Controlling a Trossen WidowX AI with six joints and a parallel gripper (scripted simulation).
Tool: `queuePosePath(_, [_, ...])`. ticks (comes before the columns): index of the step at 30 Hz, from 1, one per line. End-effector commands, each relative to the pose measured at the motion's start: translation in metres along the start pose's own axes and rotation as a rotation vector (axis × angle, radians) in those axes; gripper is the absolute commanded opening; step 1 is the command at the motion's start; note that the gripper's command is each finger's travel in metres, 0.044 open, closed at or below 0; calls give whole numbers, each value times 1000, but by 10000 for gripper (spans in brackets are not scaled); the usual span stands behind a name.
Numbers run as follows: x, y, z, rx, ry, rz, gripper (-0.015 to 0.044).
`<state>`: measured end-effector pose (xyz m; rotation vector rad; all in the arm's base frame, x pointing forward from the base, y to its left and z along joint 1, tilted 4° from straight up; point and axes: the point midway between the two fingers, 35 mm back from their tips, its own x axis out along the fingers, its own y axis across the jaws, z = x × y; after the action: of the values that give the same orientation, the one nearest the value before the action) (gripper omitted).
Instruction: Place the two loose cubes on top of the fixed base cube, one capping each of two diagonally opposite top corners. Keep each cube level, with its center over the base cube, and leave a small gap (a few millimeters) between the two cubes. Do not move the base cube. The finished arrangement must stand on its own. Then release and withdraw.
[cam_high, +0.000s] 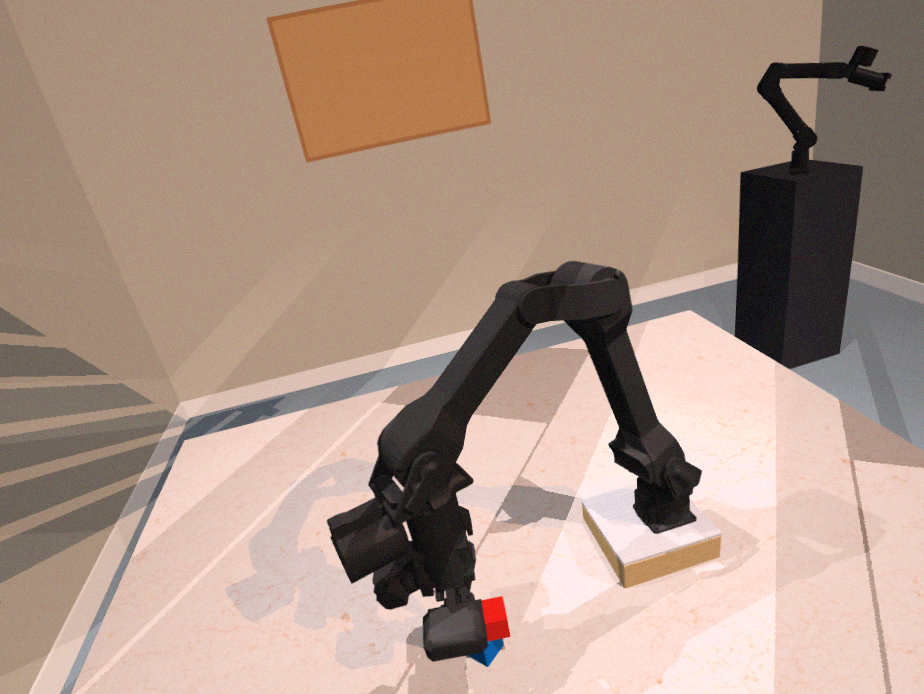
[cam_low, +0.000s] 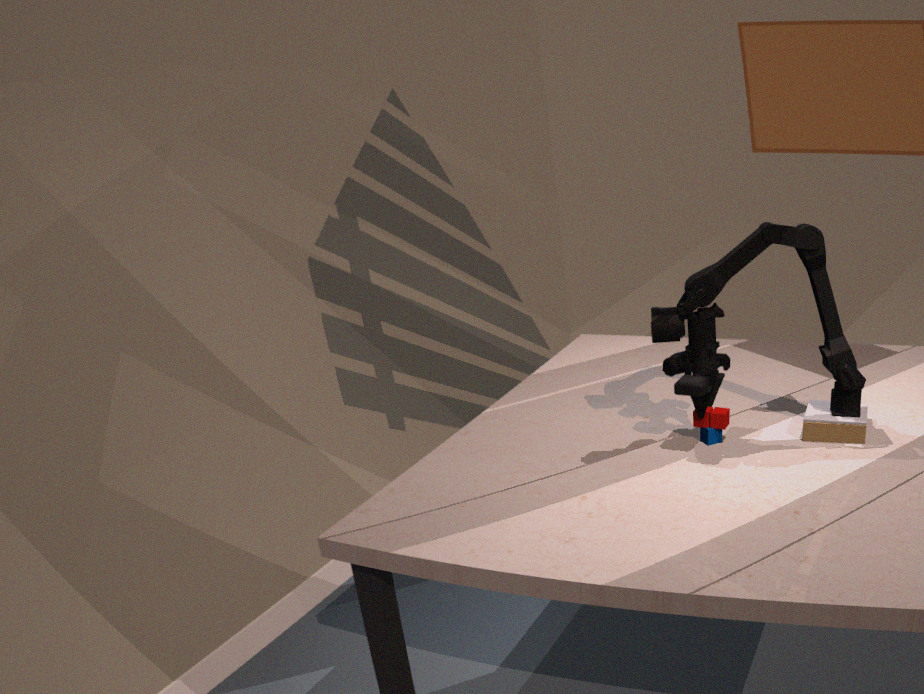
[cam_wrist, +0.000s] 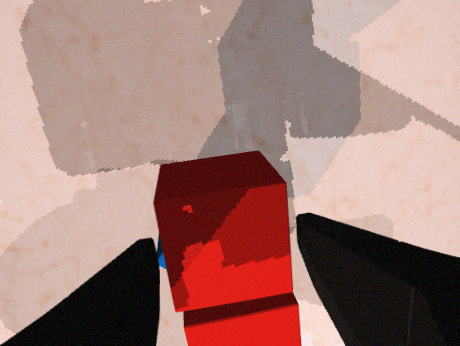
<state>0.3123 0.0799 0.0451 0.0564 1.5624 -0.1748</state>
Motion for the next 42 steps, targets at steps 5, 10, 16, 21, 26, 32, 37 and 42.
queuePosePath(5, [-13, 1, 2, 2, -8, 4, 205])
queuePosePath(10, [-20, 1, 2, 2, -8, 4, 205])
queuePosePath(16, [-28, 1, 2, 2, -8, 4, 205])
queuePosePath(21, [-35, 0, 2, 2, -8, 4, 205])
queuePosePath(26, [-43, 0, 2, 2, -8, 4, 205])
queuePosePath(32, [-51, 0, 1, 2, -8, 4, 205])
queuePosePath(37, [-59, 0, 1, 2, -8, 4, 205])
queuePosePath(42, [-60, 0, 1, 2, -8, 4, 205])
